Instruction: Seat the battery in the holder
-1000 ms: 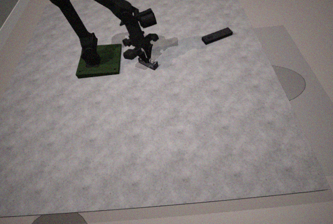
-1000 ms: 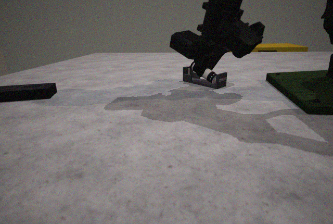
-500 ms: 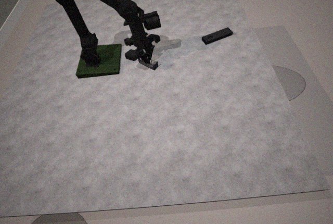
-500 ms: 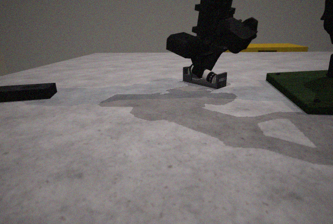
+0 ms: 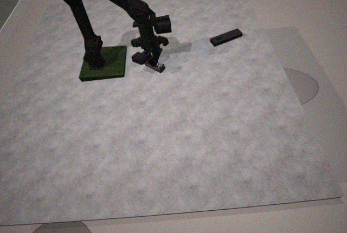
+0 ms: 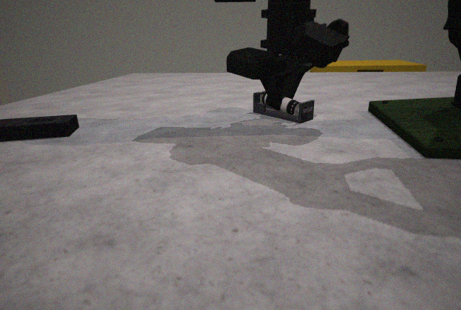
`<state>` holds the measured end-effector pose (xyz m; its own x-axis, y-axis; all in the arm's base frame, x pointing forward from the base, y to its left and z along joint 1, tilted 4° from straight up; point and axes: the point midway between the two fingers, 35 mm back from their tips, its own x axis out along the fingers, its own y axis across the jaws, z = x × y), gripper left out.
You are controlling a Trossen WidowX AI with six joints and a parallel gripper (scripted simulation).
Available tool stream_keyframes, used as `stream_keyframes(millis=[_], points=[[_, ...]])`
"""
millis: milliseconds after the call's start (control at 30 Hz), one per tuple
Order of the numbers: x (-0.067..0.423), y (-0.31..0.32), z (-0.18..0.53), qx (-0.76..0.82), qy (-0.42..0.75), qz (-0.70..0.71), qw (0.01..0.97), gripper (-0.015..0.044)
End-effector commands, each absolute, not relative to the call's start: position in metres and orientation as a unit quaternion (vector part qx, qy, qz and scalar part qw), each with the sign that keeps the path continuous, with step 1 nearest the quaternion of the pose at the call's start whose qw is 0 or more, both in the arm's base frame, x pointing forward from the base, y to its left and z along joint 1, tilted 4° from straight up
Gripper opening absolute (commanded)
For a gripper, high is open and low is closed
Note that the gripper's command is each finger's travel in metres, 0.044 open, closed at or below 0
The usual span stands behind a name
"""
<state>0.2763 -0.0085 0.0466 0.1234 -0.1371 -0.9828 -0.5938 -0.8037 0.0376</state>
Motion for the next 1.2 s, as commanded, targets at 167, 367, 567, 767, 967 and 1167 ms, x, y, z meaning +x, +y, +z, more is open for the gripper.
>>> stream_keyframes(millis=[167, 367, 567, 767, 967, 1167], points=[[0.274, -0.008, 0.043, -0.697, 0.241, 0.647, 0.193, 0.0074], [0.275, -0.008, 0.043, -0.684, 0.237, 0.661, 0.199, 0.0074], [0.277, -0.009, 0.043, -0.679, 0.235, 0.665, 0.201, 0.0074], [0.281, -0.012, 0.043, -0.679, 0.235, 0.666, 0.202, 0.0074], [0.286, -0.016, 0.044, -0.679, 0.235, 0.666, 0.202, 0.0074], [0.288, -0.017, 0.044, -0.679, 0.235, 0.666, 0.202, 0.0074]])
